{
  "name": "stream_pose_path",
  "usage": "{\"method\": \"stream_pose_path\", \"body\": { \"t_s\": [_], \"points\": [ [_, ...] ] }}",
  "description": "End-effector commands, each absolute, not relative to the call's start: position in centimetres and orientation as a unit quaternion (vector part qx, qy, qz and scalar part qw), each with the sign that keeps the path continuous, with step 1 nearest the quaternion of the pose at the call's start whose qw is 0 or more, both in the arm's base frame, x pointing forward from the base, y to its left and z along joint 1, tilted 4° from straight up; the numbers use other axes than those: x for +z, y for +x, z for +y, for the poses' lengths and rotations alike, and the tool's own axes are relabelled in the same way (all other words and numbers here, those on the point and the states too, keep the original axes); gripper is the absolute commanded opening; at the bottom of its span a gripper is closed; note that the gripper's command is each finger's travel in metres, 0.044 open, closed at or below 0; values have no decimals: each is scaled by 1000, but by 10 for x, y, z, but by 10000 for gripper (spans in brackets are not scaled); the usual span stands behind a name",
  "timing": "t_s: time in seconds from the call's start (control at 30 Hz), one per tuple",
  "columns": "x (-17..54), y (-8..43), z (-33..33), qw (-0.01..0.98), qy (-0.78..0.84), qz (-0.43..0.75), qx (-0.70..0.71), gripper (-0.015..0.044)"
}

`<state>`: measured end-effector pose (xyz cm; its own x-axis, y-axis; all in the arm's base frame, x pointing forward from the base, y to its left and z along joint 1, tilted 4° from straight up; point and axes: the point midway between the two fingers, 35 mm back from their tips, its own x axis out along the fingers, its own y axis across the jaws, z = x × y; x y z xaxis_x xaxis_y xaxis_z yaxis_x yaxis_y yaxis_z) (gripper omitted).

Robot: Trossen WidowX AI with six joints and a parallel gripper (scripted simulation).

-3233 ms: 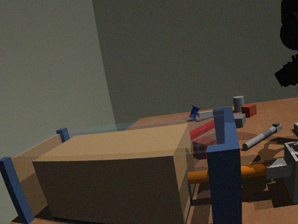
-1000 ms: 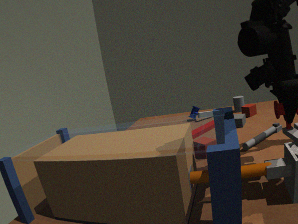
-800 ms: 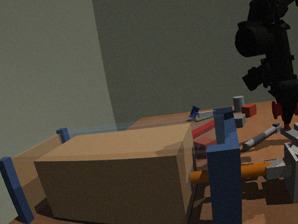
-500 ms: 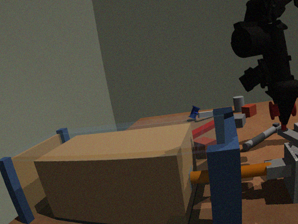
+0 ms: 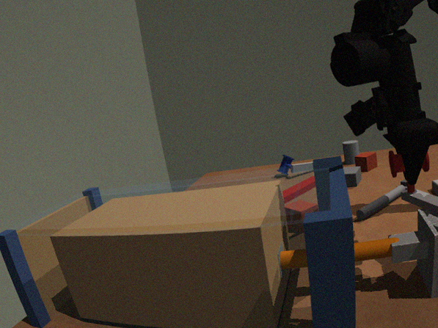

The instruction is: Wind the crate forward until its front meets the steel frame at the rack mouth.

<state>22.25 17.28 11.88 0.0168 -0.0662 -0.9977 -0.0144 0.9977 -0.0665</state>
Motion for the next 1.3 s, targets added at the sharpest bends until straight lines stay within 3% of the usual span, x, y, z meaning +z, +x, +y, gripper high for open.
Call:
{"method": "stream_pose_path", "body": {
  "t_s": [0.0,1.27],
  "points": [
    [118,237,182,723,-22,690,-13,0],
    [118,262,211,724,-21,690,-12,0]
  ]
}}
